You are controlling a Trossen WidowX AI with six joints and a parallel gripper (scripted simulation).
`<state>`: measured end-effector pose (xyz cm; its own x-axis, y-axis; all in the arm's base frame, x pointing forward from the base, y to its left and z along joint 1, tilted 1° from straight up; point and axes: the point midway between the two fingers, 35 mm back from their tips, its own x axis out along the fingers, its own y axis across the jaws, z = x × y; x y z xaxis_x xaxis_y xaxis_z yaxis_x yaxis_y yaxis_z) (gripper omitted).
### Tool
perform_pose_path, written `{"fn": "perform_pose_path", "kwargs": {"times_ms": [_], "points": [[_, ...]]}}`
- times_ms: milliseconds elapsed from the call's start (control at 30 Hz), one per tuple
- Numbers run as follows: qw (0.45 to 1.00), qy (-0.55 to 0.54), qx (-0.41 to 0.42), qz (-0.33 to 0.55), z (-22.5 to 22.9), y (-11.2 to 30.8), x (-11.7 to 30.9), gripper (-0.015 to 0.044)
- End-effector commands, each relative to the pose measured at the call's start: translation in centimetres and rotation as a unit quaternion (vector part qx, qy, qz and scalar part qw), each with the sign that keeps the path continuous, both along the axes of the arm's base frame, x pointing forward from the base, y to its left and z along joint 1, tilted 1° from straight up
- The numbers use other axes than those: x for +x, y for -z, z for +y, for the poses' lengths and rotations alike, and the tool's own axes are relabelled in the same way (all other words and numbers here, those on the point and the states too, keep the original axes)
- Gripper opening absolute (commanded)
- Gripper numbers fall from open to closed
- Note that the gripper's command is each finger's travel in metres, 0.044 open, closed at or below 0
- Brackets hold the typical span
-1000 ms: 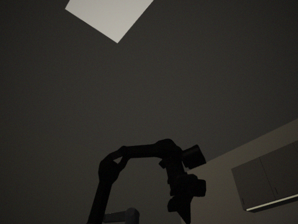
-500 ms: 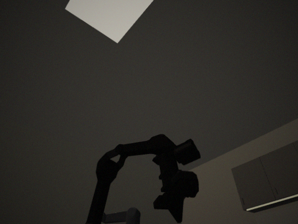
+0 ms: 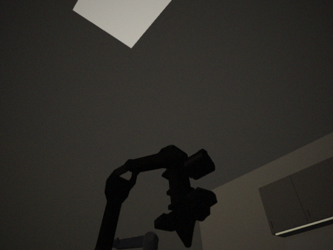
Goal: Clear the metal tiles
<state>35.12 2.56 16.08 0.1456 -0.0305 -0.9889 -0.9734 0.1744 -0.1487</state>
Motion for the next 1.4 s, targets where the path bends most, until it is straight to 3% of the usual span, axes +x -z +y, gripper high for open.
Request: {"fn": "perform_pose_path", "kwargs": {"times_ms": [0, 1367], "points": [[1.0, -0.03, -0.003, 0.009, -0.9, 0.3, -0.3, 0.0], [0.928, -0.369, -0.033, 0.048, -11.1, 0.8, -3.4, 0.0]]}}
